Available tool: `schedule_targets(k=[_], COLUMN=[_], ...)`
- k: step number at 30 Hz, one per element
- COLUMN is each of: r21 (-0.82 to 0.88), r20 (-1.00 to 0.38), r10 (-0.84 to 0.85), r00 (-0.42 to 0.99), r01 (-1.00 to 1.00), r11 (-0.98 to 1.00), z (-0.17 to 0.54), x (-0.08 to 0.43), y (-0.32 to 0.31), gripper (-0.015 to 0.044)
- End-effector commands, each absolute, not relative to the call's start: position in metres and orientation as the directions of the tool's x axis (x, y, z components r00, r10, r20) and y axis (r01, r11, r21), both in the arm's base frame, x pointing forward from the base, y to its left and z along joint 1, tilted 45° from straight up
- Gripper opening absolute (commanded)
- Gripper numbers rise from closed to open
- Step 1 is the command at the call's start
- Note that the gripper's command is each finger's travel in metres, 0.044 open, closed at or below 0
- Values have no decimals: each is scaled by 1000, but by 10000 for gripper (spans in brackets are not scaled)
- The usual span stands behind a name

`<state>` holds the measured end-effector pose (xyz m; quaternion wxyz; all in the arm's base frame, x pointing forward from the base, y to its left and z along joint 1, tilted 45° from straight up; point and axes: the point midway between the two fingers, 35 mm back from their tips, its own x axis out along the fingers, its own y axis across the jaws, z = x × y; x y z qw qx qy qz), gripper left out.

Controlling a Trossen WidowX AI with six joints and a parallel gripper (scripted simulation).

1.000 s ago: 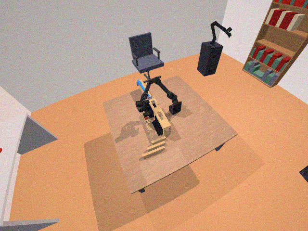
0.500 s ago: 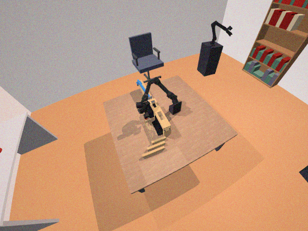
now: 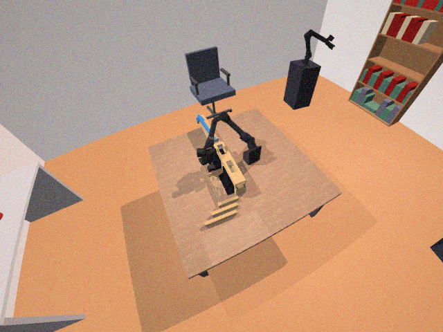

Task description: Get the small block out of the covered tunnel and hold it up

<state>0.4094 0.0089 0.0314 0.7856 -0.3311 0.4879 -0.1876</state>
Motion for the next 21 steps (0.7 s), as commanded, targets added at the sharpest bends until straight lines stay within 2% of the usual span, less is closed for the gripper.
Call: schedule_targets(k=[1,18,21], r21=[-705,-711,-710], r20=[-645,-637,-635], r10=[-617,-622,-623], r00=[451,455,457], r01=[-38,-36,-26], r11=[709,702,704], z=[26,10,14], x=[408,408,409], y=[5,-17,-14], gripper=[440,440,361])
